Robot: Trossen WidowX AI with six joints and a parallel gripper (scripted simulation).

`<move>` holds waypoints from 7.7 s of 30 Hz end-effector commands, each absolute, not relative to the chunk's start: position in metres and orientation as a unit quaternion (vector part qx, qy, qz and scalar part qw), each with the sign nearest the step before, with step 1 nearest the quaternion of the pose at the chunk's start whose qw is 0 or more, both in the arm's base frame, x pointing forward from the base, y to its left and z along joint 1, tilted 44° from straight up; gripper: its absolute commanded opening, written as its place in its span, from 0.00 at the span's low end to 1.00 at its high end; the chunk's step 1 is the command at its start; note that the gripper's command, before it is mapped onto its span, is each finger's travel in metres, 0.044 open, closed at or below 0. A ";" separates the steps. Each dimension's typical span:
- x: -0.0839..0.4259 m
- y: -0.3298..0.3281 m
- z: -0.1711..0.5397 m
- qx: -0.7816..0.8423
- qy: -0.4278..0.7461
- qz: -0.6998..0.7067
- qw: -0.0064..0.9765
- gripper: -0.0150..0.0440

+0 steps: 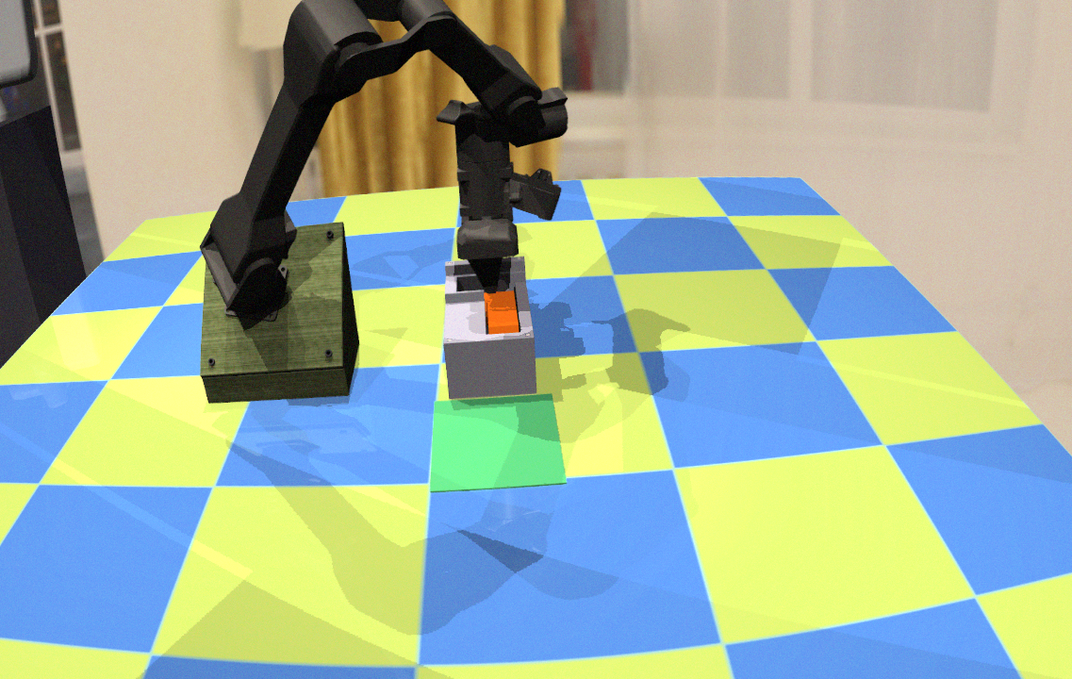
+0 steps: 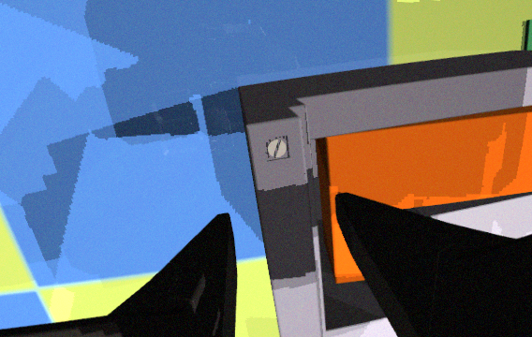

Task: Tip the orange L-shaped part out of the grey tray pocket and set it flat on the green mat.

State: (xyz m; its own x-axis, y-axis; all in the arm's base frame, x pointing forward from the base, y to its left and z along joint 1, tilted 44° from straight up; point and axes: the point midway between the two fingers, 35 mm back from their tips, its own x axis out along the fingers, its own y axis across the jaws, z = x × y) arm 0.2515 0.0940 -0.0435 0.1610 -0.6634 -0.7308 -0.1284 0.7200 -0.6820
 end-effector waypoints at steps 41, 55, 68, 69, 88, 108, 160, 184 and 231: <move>0.250 0.106 -0.046 -0.324 0.618 -0.193 0.690 0.56; 0.239 0.152 0.016 -0.324 0.614 -0.187 0.695 0.56; 0.239 0.152 0.016 -0.324 0.614 -0.187 0.695 0.56; 0.239 0.152 0.016 -0.324 0.614 -0.187 0.695 0.56; 0.253 0.117 0.055 0.081 0.428 -0.484 0.759 0.73; 0.262 0.080 0.050 0.257 0.299 -0.575 0.717 0.73; 0.270 0.049 0.017 0.259 0.298 -0.576 0.716 0.26; 0.265 0.068 0.036 0.257 0.299 -0.575 0.717 0.25; 0.255 0.107 0.082 0.257 0.300 -0.575 0.717 0.25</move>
